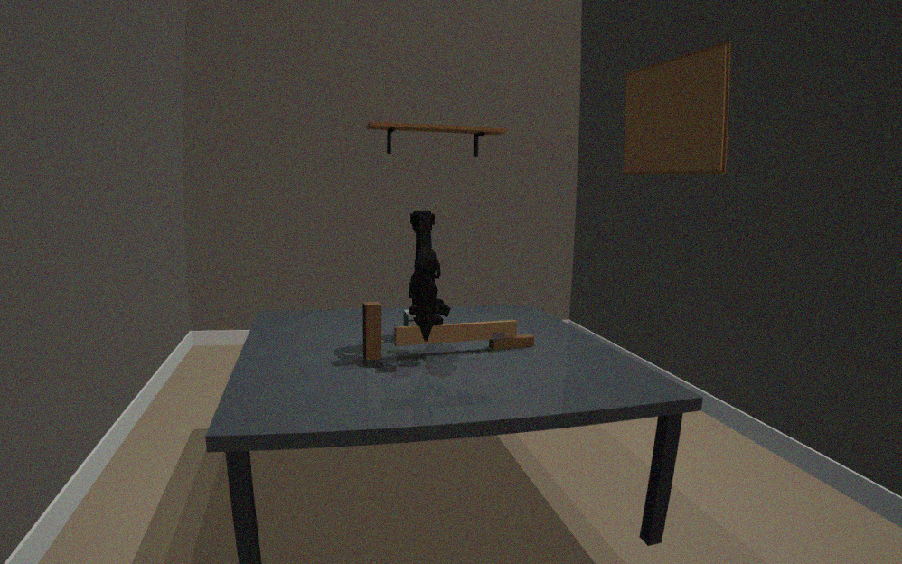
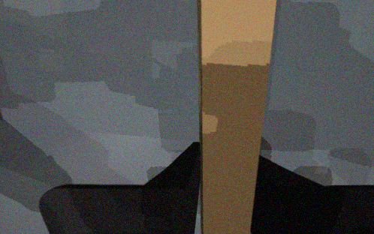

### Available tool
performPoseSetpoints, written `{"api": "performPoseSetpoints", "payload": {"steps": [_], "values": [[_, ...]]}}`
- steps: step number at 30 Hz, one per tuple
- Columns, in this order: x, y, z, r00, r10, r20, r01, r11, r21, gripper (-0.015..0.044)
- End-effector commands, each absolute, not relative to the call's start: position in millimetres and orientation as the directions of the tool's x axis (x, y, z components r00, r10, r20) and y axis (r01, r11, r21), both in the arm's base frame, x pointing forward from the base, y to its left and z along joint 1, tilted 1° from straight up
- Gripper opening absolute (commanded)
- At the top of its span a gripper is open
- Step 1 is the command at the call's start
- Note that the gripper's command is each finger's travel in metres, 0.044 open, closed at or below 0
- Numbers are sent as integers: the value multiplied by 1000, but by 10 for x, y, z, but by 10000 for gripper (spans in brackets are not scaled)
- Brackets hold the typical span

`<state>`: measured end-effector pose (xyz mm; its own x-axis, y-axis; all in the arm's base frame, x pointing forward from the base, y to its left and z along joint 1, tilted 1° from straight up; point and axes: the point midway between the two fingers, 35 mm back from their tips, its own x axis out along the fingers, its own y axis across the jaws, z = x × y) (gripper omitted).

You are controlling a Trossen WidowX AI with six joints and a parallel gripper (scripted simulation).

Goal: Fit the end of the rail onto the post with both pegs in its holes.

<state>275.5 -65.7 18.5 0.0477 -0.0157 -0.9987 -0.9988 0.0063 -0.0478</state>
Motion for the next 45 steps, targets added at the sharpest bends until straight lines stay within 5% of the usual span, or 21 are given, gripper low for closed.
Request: {"api": "performPoseSetpoints", "payload": {"steps": [1,45], "values": [[2759,-672,188,51,-16,-999,-999,6,-51,0],[2769,-804,211,51,-17,-999,-999,6,-51,0]]}}
